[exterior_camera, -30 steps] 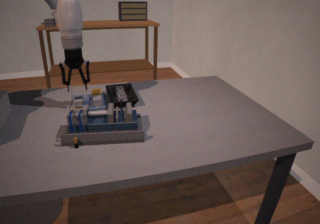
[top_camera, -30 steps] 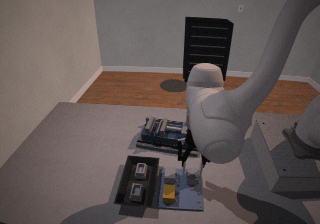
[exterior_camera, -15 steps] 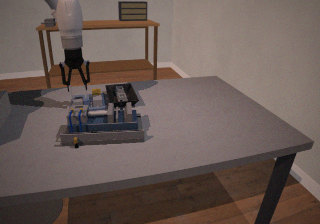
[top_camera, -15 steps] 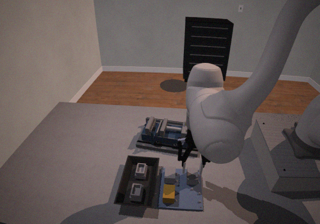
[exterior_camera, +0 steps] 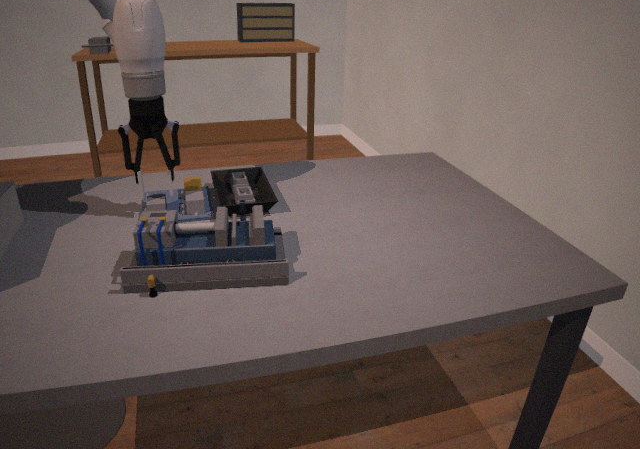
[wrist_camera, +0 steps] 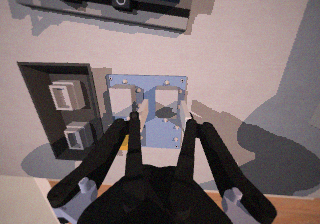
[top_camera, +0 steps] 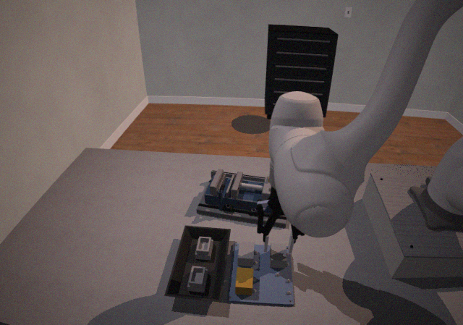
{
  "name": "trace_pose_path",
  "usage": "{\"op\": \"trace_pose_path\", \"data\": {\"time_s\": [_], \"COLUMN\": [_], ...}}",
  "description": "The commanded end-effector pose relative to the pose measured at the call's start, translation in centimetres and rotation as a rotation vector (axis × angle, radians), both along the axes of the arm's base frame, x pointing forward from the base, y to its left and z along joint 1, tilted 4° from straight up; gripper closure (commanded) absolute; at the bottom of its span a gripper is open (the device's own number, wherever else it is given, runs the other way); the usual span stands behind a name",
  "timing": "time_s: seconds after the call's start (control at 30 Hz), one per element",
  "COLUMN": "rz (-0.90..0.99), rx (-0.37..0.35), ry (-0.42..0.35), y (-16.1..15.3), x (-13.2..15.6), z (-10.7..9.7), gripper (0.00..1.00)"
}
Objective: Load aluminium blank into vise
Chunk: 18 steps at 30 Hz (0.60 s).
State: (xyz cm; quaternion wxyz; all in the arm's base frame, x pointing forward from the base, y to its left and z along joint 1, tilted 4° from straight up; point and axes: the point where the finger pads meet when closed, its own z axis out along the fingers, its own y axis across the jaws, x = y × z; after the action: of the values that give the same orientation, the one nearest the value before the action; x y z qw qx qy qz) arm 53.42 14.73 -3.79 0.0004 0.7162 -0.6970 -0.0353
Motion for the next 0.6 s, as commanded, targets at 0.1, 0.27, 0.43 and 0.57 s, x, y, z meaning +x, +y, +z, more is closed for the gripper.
{"op": "trace_pose_path", "data": {"time_s": [0.1,0.27,0.43,0.57], "rz": [0.005,0.005,0.005,0.005], "rx": [0.001,0.001,0.001,0.001], "ry": [0.002,0.002,0.002,0.002], "y": [0.12,0.16,0.21,0.21], "x": [-0.42,-0.59,-0.79,-0.81], "z": [-0.36,-0.34,-0.33,-0.33], "gripper": [0.6,0.6,0.6,0.6]}}
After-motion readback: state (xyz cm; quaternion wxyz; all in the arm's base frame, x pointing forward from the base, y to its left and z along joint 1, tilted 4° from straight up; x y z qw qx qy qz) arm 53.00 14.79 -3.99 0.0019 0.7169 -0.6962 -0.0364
